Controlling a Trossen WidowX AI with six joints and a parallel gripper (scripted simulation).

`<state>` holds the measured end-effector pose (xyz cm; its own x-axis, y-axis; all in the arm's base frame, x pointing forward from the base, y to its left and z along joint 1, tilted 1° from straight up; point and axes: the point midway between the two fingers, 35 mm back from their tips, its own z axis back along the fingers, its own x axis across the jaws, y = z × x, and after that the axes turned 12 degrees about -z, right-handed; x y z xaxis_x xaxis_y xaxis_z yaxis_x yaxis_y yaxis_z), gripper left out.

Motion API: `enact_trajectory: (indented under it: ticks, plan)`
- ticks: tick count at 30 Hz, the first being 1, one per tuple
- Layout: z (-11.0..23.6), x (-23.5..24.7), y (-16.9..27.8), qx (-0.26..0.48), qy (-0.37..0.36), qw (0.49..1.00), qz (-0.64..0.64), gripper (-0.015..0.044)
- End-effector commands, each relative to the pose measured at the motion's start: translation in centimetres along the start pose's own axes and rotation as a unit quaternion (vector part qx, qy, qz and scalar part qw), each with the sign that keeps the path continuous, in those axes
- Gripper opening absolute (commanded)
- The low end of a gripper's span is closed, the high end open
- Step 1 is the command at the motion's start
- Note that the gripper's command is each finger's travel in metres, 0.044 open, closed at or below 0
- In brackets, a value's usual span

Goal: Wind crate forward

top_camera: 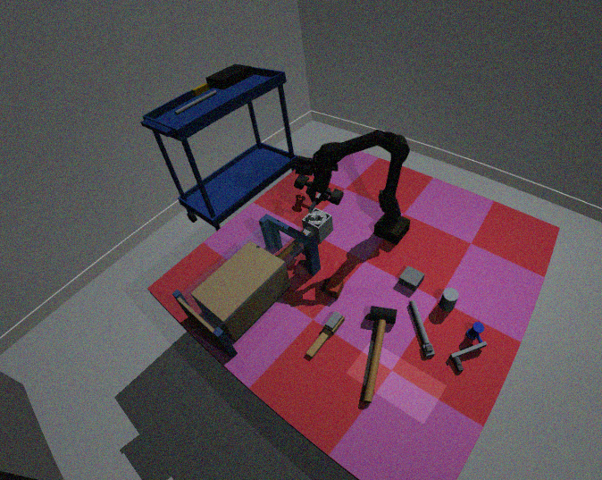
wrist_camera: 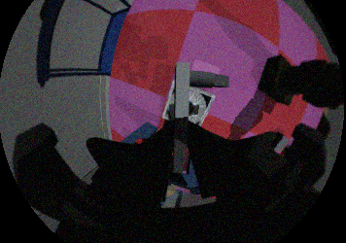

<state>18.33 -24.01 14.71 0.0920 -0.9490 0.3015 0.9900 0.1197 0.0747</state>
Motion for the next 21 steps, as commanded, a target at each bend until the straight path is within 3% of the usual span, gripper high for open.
enact_trajectory:
  ticks: [1,21]
  plan:
    - [0.08,0.05,0.01,0.007,-0.039,0.999,-0.001,0.0000]
    - [0.06,0.03,0.03,0.039,-0.199,0.979,-0.001,0.0000]
